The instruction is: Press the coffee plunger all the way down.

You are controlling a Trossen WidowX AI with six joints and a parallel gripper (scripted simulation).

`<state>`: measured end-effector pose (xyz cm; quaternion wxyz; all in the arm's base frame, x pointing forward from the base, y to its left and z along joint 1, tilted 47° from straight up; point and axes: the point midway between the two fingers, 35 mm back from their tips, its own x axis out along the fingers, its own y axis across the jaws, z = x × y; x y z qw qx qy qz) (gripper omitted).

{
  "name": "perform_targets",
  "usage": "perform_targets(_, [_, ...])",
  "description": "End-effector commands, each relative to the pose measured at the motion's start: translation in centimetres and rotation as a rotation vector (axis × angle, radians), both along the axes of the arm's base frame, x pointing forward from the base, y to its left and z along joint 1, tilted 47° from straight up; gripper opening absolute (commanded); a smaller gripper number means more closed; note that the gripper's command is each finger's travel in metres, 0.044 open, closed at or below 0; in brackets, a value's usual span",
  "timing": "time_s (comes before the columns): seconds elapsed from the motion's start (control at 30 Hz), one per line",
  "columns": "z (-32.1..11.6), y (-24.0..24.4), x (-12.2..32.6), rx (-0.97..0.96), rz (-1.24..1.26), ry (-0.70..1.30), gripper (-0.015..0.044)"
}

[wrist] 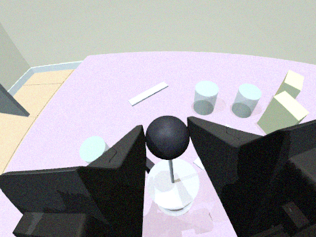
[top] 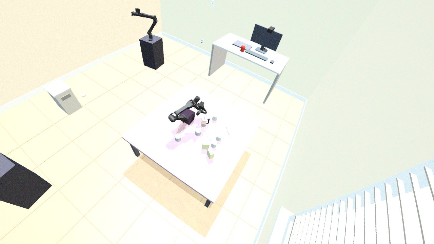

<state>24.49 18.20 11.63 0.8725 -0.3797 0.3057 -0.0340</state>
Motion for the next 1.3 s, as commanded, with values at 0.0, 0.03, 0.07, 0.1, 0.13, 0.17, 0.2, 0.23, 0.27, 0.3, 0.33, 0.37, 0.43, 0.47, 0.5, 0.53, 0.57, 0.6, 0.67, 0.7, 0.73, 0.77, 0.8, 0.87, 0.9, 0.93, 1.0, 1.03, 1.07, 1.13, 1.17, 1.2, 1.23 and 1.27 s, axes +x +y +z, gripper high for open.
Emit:
perform_targets(0.0, [-1.5,-1.3,-0.2,-0.017,-0.015,0.026,0.0126])
perform_targets(0.03, [-1.6,-1.4,-0.2,-0.017,-0.015,0.026,0.0126])
perform_targets(0.07, [-1.7,-1.5,-0.2,-0.017,-0.015,0.026,0.0126])
perform_targets(0.1, [-1.8,-1.6,-0.2,-0.017,-0.015,0.026,0.0126])
perform_targets(0.13, [-2.0,-1.7,-0.2,-0.017,-0.015,0.026,0.0126])
perform_targets(0.17, [-2.1,-1.8,-0.2,-0.016,-0.015,0.027,0.0126])
perform_targets(0.2, [-2.2,-1.9,-0.2,-0.016,-0.015,0.027,0.0126])
perform_targets(0.23, [-2.3,-2.0,-0.2,-0.016,-0.015,0.027,0.0126])
perform_targets(0.27, [-2.4,-2.2,-0.2,-0.016,-0.015,0.027,0.0126])
perform_targets(0.3, [-2.6,-2.3,-0.2,-0.016,-0.015,0.027,0.0126])
perform_targets(0.33, [-2.7,-2.4,-0.2,-0.016,-0.015,0.027,0.0126])
perform_targets(0.37, [-2.8,-2.5,-0.2,-0.016,-0.015,0.027,0.0126])
perform_targets(0.43, [-3.0,-2.7,-0.2,-0.016,-0.015,0.027,0.0126])
perform_targets(0.47, [-3.2,-2.8,-0.2,-0.016,-0.015,0.027,0.0126])
perform_targets(0.5, [-3.3,-3.0,-0.2,-0.016,-0.015,0.027,0.0126])
perform_targets(0.53, [-3.4,-3.1,-0.2,-0.016,-0.015,0.027,0.0126])
perform_targets(0.57, [-3.5,-3.2,-0.2,-0.016,-0.014,0.027,0.0126])
perform_targets(0.6, [-3.6,-3.3,-0.2,-0.016,-0.014,0.027,0.0126])
perform_targets(0.67, [-3.9,-3.5,-0.2,-0.016,-0.014,0.027,0.0126])
perform_targets(0.7, [-4.0,-3.7,-0.3,-0.016,-0.014,0.027,0.0126])
perform_targets(0.73, [-4.1,-3.8,-0.3,-0.016,-0.014,0.027,0.0126])
perform_targets(0.77, [-4.2,-3.9,-0.3,-0.016,-0.014,0.027,0.0126])
perform_targets(0.8, [-4.3,-4.0,-0.3,-0.016,-0.014,0.027,0.0126])
perform_targets(0.87, [-4.6,-4.2,-0.3,-0.016,-0.014,0.027,0.0126])
perform_targets(0.9, [-4.7,-4.4,-0.3,-0.016,-0.014,0.027,0.0126])
perform_targets(0.93, [-4.8,-4.5,-0.3,-0.016,-0.014,0.027,0.0126])
perform_targets(1.0, [-5.0,-4.7,-0.3,-0.016,-0.014,0.027,0.0126])
perform_targets(1.03, [-5.2,-4.8,-0.3,-0.016,-0.014,0.026,0.0126])
perform_targets(1.07, [-5.3,-5.0,-0.3,-0.016,-0.014,0.026,0.0126])
perform_targets(1.13, [-5.5,-5.2,-0.3,-0.017,-0.014,0.026,0.0126])
perform_targets(1.17, [-5.6,-5.3,-0.3,-0.017,-0.014,0.026,0.0126])
perform_targets(1.2, [-5.7,-5.4,-0.3,-0.017,-0.013,0.026,0.0126])
perform_targets(1.23, [-5.8,-5.5,-0.3,-0.017,-0.013,0.026,0.0126])
perform_targets(1.27, [-5.9,-5.7,-0.3,-0.017,-0.013,0.026,0.0126])
